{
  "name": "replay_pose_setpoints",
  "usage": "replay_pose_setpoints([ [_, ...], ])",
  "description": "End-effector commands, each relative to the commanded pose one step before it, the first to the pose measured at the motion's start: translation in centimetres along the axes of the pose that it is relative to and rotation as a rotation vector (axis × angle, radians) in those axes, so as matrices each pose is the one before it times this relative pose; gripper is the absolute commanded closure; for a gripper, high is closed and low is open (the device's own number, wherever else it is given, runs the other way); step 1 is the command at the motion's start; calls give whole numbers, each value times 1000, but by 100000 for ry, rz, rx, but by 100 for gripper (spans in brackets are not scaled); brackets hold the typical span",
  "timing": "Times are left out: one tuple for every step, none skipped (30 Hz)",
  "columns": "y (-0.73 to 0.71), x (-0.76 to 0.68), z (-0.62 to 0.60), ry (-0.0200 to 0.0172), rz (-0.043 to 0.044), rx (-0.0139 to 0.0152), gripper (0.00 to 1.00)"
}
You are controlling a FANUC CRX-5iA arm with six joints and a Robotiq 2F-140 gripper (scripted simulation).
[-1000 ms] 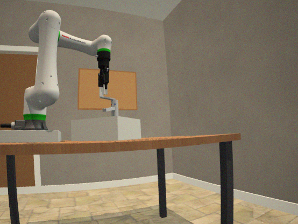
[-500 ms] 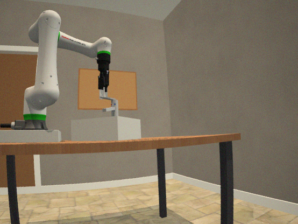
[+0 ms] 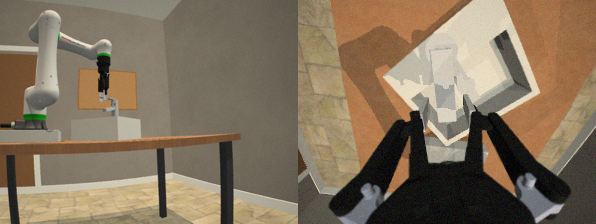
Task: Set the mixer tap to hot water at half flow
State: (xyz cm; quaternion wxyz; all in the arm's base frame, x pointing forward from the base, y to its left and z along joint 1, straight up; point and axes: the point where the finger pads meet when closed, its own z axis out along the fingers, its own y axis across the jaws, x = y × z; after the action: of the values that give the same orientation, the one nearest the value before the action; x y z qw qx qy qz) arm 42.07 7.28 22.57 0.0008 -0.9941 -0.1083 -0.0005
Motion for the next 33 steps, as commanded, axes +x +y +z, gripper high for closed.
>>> replay_pose_setpoints([
  [-1,13,175,49,0,-4,60],
  [0,0,79,0,0,0,60],
  [0,0,0,0,0,0,60],
  [0,0,0,0,0,0,60],
  [0,0,71,0,0,0,60],
  [0,0,62,0,0,0,60],
  [0,0,54,0,0,0,60],
  [0,0,46,0,0,0,60],
  [0,0,38,0,0,0,60],
  [0,0,31,0,0,0,60],
  [0,0,24,0,0,0,60],
  [0,0,18,0,0,0,60],
  [0,0,13,0,0,0,60],
  [0,0,8,0,0,0,60],
  [0,0,4,0,0,0,60],
  [0,0,2,0,0,0,60],
  [0,0,0,0,0,0,60],
  [0,0,0,0,0,0,60],
  [0,0,0,0,0,0,60],
  [0,0,0,0,0,0,60],
  [0,0,0,0,0,0,60],
  [0,0,0,0,0,0,60],
  [0,0,0,0,0,0,60],
  [0,0,0,0,0,0,60],
  [0,0,0,0,0,0,60],
  [0,0,0,0,0,0,60],
  [0,0,0,0,0,0,60],
  [0,0,0,0,0,0,60],
  [0,0,0,0,0,0,60],
  [0,0,0,0,0,0,60],
  [0,0,0,0,0,0,60],
  [0,0,0,0,0,0,60],
  [0,0,0,0,0,0,60],
])
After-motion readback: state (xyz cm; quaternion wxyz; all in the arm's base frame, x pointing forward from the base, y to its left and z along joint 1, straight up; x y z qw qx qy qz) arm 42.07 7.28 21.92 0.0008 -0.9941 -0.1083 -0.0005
